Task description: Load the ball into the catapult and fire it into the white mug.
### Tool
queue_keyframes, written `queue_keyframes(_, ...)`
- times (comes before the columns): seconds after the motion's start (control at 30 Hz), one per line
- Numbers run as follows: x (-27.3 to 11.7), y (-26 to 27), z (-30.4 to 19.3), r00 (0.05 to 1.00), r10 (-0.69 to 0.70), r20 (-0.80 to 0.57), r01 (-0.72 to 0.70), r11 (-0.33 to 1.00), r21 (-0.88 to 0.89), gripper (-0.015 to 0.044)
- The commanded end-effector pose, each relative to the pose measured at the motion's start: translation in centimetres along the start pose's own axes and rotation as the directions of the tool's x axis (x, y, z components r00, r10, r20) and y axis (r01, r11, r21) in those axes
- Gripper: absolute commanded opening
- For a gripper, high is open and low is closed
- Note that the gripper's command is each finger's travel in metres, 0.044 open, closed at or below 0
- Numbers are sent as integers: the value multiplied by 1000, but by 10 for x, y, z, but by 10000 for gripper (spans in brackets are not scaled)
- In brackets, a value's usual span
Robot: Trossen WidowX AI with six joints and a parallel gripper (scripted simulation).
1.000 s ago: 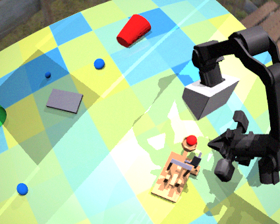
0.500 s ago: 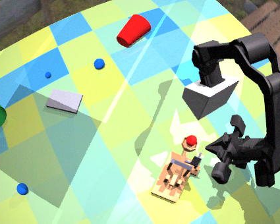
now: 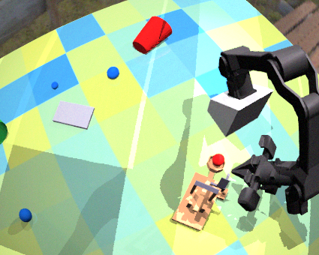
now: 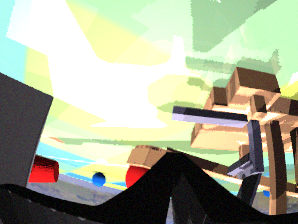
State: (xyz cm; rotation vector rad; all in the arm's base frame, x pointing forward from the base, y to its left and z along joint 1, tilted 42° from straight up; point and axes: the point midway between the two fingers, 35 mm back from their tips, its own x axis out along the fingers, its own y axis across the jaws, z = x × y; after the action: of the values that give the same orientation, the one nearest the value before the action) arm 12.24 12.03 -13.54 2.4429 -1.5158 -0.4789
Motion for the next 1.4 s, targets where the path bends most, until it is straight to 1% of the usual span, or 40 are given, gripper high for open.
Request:
queue_keyframes(0.0, 7, 1, 4, 1000, -1, -5, 1, 1000, -10, 0)
queue_keyframes(0.47, 23, 4, 18, 1000, -1, -6, 1, 1000, -10, 0)
queue_keyframes(0.6, 37, 3, 32, 1000, -1, -6, 1, 1000, -10, 0)
queue_keyframes(0.73, 34, 3, 31, 1000, -3, -6, 3, 1000, -11, 0)
queue_keyframes(0.8, 14, -1, 26, 1000, -18, -1, 18, 1000, -25, 0)
queue_keyframes(0.93, -53, -2, 4, 998, -66, 15, 67, 995, -74, 0)
queue_keyframes(1.0, -79, 3, -6, 996, -84, 22, 86, 992, -94, 0)
queue_keyframes(1.07, -92, 7, -12, 995, -93, 25, 95, 990, -104, 0)
queue_keyframes(1.17, -93, 7, -12, 995, -94, 25, 96, 990, -105, 0)
queue_keyframes(1.2, -81, 1, -7, 995, -98, 29, 100, 992, -77, 26)
queue_keyframes(1.37, -85, -10, -6, 992, -102, 78, 103, 995, -12, 157)
